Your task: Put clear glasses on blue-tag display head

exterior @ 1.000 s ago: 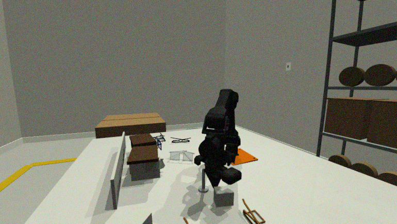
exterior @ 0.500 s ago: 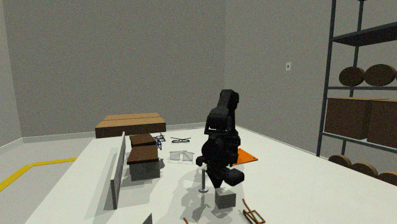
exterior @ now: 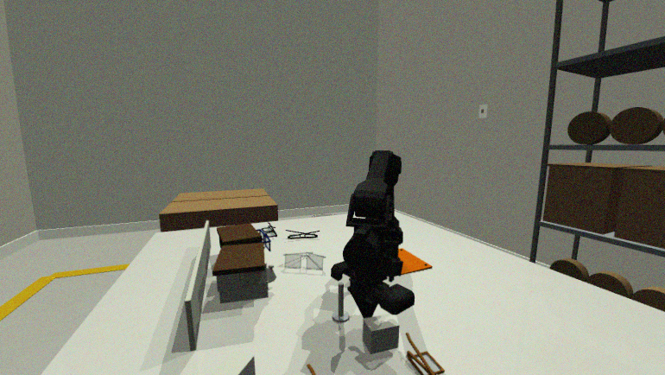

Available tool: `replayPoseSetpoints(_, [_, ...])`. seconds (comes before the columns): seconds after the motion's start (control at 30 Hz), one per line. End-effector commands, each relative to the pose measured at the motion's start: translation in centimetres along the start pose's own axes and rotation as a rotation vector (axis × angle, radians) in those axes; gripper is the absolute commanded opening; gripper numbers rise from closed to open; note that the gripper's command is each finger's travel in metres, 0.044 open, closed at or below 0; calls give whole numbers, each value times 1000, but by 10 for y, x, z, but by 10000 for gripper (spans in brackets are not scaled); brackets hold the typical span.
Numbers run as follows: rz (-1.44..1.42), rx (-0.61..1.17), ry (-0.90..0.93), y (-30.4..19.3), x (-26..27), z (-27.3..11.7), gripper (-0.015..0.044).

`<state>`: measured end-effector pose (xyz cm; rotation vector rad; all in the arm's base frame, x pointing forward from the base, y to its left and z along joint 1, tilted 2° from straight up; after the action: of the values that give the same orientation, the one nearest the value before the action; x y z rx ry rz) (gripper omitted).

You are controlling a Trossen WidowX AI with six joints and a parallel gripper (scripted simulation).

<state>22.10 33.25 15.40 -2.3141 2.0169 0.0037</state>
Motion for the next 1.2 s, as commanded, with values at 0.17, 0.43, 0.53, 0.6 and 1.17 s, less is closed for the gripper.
replayPoseSetpoints(0.17, [5,-7,2,2,-8,2,0])
replayPoseSetpoints(0.43, [5,-7,2,4,-13,2,0])
replayPoseSetpoints(0.53, [5,-7,2,5,-15,2,0])
replayPoseSetpoints(0.6, [5,-7,2,5,-17,2,0])
replayPoseSetpoints(1.17, [5,-6,5,-6,29,-58,0])
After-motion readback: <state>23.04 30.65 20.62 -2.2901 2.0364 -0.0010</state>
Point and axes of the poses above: the point midway between the two fingers, 35 mm back from their tips, its own z axis out along the fingers, its own x axis across the jaws, y = z × x, the point moved 7 cm from there along -z, back along the fingers, and after that the axes turned 14 degrees about z, right-handed, at the moved point
